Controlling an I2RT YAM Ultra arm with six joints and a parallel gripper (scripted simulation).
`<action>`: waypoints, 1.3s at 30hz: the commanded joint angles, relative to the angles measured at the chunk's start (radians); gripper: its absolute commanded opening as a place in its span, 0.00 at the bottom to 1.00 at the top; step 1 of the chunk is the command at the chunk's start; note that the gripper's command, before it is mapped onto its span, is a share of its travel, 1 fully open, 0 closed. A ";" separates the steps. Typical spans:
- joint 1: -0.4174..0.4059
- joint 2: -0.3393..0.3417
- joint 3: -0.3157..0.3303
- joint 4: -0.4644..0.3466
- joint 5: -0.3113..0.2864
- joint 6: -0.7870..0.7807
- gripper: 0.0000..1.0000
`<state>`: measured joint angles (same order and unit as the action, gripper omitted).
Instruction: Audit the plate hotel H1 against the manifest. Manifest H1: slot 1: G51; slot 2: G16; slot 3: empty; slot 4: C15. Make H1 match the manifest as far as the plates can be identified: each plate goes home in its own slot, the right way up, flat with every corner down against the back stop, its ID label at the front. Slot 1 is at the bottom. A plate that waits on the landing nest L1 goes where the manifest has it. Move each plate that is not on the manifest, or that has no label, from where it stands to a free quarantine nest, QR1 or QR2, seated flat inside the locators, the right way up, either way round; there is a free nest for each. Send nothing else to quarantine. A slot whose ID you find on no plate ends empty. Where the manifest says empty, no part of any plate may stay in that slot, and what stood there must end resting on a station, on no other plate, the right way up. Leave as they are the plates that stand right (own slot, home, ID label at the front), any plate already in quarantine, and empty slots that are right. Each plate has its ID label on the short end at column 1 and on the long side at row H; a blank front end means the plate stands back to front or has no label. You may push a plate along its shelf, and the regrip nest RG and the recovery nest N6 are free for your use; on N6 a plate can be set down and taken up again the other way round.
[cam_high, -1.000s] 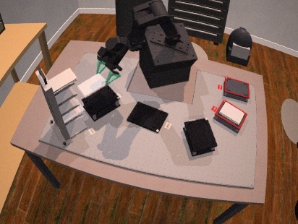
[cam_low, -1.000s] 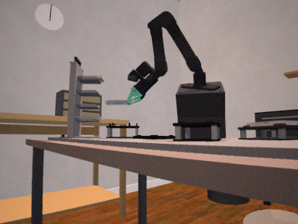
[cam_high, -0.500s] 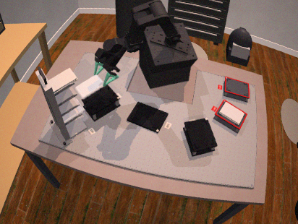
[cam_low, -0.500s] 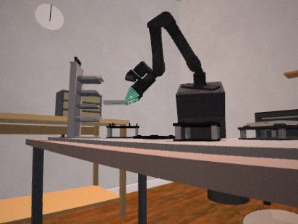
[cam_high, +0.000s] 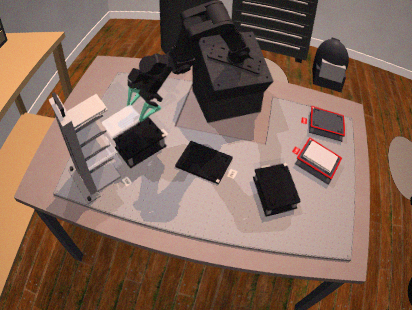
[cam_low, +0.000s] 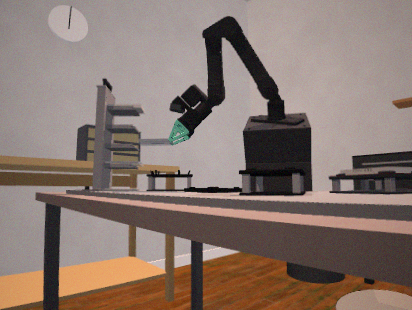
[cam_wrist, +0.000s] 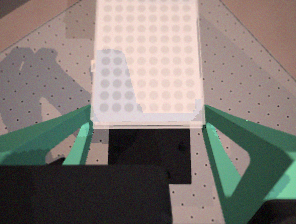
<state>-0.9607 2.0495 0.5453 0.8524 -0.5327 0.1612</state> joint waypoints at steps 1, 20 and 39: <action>-0.002 -0.004 0.019 0.000 0.010 0.003 0.86; 0.012 0.011 0.087 -0.048 0.021 0.013 0.86; 0.015 0.017 0.096 -0.049 0.024 0.015 0.86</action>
<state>-0.9421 2.0716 0.6376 0.7937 -0.5159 0.1753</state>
